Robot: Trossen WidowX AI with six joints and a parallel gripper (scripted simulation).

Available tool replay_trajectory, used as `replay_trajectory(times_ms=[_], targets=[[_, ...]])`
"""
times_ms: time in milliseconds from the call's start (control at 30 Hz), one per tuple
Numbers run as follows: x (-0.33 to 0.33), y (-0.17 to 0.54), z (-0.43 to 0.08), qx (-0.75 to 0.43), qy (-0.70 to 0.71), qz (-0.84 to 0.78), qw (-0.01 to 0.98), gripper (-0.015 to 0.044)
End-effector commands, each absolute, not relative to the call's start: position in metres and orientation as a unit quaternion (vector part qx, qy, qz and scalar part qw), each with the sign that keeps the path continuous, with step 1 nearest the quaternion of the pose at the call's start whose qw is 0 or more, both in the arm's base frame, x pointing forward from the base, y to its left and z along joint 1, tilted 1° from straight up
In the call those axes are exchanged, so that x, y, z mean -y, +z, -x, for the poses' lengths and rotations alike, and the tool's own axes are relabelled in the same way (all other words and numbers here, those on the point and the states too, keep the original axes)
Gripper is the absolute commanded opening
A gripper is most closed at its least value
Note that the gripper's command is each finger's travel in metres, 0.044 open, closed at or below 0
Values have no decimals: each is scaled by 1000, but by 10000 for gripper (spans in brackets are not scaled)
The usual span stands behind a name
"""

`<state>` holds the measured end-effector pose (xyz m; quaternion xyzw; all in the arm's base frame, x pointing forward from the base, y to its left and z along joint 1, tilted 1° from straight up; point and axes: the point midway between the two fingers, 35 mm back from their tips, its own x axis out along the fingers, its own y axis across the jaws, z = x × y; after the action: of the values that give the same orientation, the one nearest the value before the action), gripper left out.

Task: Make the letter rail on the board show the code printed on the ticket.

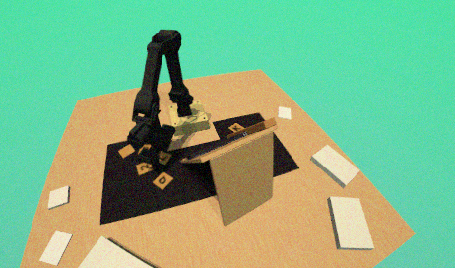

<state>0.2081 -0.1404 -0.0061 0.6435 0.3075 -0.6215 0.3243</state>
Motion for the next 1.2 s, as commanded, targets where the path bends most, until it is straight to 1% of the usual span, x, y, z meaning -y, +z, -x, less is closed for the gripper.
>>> replay_trajectory(times_ms=[0,600,667,1033,1167], targets=[[139,-15,-206,-308,-626,-641,320,340],[139,-17,-206,-308,-626,-641,320,340],[139,-17,-206,-308,-626,-641,320,288],[139,-17,-206,-308,-626,-641,320,214],[139,-13,-206,-308,-626,-641,320,109]])
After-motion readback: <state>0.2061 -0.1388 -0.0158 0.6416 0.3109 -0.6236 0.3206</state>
